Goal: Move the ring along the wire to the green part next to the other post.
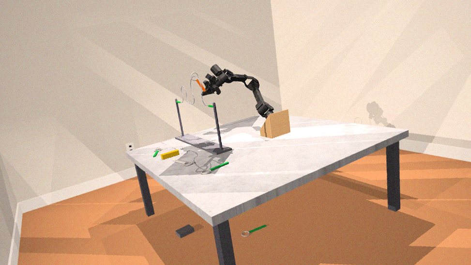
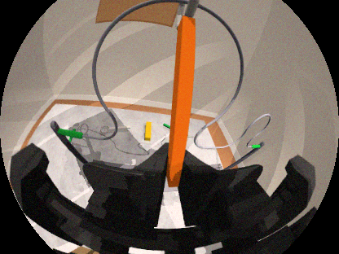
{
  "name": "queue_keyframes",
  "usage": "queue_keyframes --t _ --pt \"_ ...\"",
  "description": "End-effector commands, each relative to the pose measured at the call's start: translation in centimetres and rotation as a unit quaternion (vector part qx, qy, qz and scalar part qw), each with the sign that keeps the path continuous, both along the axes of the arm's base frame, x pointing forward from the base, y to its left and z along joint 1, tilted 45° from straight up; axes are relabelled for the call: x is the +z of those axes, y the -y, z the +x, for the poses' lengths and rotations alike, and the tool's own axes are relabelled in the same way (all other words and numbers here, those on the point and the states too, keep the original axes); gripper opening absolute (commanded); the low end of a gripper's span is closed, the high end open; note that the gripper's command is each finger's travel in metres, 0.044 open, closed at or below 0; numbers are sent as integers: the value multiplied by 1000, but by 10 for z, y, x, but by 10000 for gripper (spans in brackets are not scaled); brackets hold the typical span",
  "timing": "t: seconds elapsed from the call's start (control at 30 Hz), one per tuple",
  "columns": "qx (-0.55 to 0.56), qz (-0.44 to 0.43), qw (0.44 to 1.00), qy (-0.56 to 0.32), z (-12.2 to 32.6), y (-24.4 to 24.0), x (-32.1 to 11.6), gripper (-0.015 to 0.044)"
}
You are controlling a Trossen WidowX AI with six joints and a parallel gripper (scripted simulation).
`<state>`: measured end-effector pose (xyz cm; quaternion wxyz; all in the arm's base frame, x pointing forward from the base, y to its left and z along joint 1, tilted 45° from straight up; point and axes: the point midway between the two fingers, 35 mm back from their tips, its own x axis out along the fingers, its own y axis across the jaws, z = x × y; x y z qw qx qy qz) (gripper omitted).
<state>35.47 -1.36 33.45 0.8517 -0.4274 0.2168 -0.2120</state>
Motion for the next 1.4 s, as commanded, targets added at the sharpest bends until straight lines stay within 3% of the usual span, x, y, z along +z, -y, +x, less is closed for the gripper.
queue_keyframes --t 0.0,1.37 --pt "-1 -26 1000 0 -1 1 3 -150" --pt "-2 -280 960 -28 -2 8 18 -150"
